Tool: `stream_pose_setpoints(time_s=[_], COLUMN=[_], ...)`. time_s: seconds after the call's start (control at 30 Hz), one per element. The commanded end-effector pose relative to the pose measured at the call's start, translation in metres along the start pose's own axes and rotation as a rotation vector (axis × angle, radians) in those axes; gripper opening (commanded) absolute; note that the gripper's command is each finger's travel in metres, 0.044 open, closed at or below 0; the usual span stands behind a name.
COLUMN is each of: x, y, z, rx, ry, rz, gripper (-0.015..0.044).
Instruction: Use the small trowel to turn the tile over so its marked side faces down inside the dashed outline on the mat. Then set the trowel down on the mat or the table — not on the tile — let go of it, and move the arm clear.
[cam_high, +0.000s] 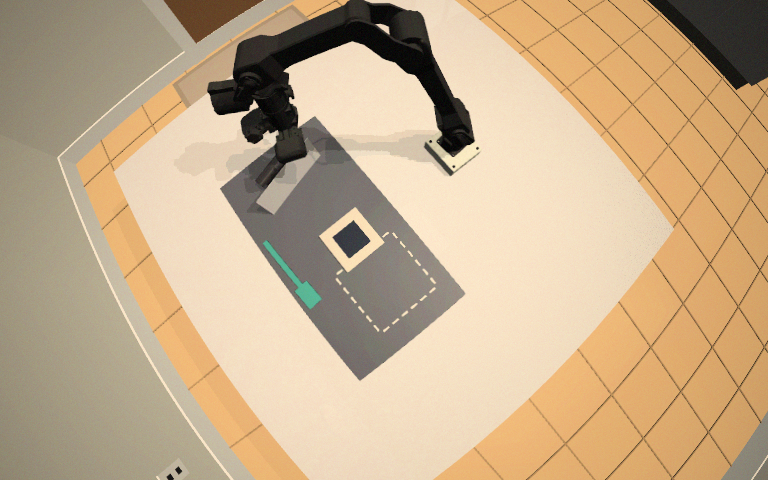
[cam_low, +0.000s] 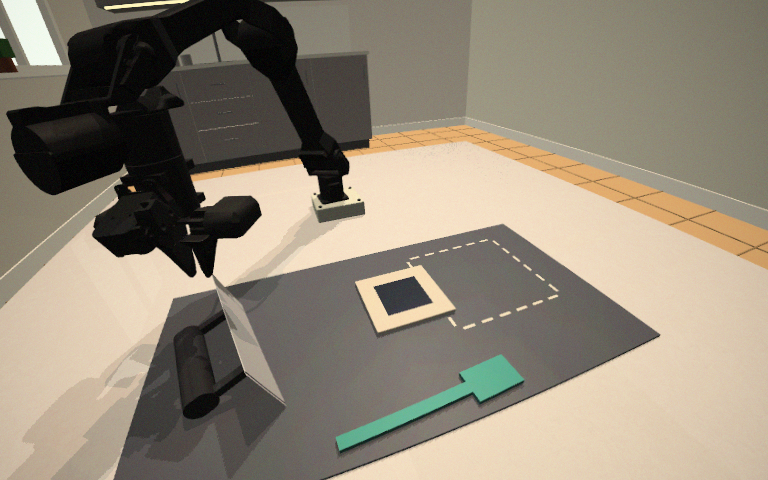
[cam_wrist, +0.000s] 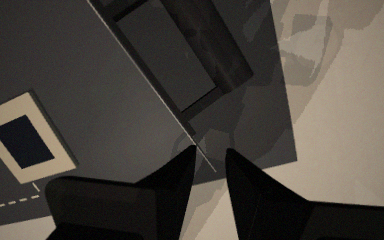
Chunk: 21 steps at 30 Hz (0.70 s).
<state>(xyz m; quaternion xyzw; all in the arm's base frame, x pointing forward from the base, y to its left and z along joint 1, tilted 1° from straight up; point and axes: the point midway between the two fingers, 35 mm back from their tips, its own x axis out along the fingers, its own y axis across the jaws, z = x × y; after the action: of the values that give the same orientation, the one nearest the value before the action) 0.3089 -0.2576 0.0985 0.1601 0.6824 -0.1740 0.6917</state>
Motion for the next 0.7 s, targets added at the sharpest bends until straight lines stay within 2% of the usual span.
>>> stream_pose_setpoints(time_s=[0.0, 0.5, 0.67], x=[0.002, 0.008, 0.008], y=[-0.009, -0.047, -0.049], z=[0.005, 0.025, 0.025], rx=[-0.128, -0.645, -0.668], ry=[0.004, 0.004, 0.004], rz=[0.0, -0.003, -0.003], gripper=[0.01, 0.01, 0.01])
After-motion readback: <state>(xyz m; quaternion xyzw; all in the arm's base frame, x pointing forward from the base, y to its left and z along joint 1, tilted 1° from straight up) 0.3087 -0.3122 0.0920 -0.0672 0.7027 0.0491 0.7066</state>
